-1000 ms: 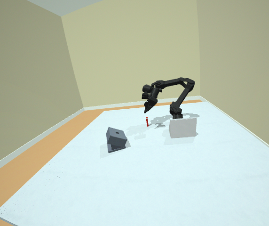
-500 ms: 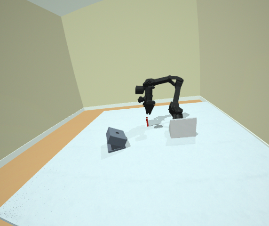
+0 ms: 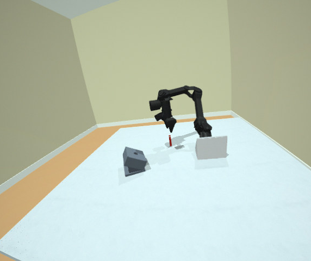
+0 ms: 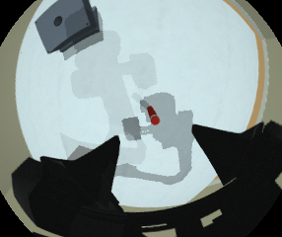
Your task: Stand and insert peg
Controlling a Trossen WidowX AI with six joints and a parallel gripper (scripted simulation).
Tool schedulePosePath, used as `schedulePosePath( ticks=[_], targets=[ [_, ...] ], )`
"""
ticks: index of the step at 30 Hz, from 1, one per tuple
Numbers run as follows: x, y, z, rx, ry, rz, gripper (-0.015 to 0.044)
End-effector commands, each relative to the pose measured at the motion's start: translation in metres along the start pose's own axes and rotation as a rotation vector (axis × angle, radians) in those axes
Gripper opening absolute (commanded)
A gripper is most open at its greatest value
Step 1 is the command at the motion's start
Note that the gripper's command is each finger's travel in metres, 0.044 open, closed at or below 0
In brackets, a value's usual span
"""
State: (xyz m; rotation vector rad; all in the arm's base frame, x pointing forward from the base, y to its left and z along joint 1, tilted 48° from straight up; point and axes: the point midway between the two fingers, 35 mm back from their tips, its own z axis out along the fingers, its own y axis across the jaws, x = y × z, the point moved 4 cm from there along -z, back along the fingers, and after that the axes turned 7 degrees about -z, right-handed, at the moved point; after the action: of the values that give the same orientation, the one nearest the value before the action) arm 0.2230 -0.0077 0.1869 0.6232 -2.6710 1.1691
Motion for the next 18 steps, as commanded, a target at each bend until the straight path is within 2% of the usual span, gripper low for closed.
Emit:
schedulePosePath(
  ticks=[1, 18],
  targets=[
    [-0.001, -0.003, -0.002, 0.013, 0.003, 0.009, 0.0440],
    [-0.002, -0.003, 0.025, 0.012, 0.002, -0.020, 0.0440]
  ],
)
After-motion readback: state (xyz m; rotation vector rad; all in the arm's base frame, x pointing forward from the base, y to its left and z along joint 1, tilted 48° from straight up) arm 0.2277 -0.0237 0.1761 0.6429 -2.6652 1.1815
